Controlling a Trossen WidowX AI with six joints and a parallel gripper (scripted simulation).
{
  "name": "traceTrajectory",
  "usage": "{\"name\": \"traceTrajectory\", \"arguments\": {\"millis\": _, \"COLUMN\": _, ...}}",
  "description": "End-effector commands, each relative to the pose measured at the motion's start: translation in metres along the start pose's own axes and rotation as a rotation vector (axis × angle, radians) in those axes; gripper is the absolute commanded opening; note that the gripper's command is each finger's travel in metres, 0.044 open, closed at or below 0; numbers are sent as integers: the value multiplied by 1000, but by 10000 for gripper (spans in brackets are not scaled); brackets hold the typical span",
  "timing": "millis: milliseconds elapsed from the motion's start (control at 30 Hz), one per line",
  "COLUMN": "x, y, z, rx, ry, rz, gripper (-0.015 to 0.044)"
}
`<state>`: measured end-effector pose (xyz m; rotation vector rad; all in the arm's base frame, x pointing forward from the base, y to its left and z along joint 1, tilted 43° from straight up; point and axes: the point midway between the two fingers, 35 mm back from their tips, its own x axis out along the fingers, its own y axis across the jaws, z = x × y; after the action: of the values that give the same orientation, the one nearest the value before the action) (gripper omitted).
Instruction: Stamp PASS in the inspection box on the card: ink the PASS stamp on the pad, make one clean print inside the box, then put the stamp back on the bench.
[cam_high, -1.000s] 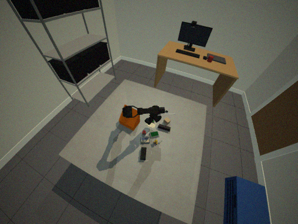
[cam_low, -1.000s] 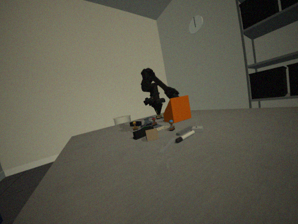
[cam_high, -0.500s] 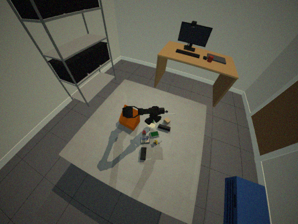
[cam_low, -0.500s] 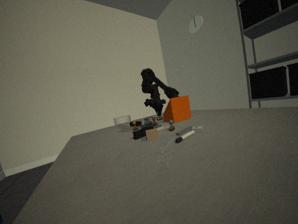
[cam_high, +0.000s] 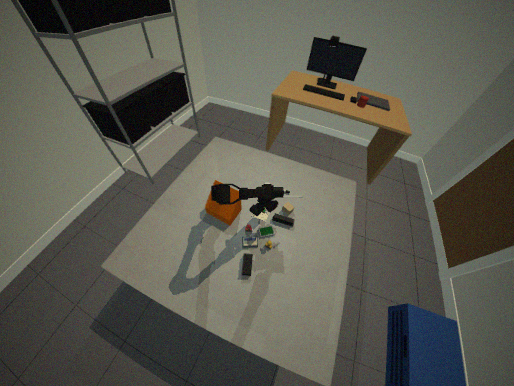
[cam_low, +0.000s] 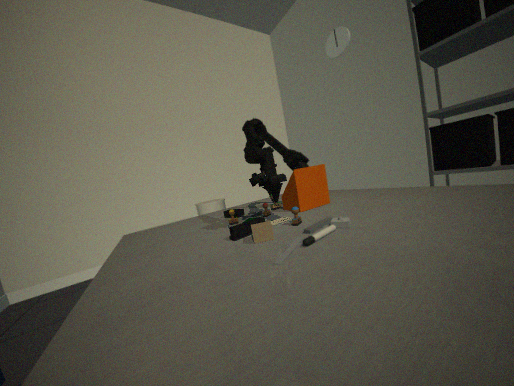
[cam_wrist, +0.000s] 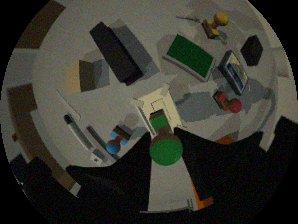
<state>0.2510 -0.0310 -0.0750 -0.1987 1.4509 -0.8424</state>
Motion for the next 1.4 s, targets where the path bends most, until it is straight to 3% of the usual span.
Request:
{"name": "traceTrajectory", "arguments": {"millis": 0, "x": 3, "y": -1, "z": 0, "rx": -2, "ry": -3, "rz": -2, "gripper": 0}}
{"name": "traceTrajectory", "arguments": {"millis": 1367, "x": 31, "y": -3, "z": 0, "rx": -1, "ry": -10, "rz": -3, "gripper": 0}}
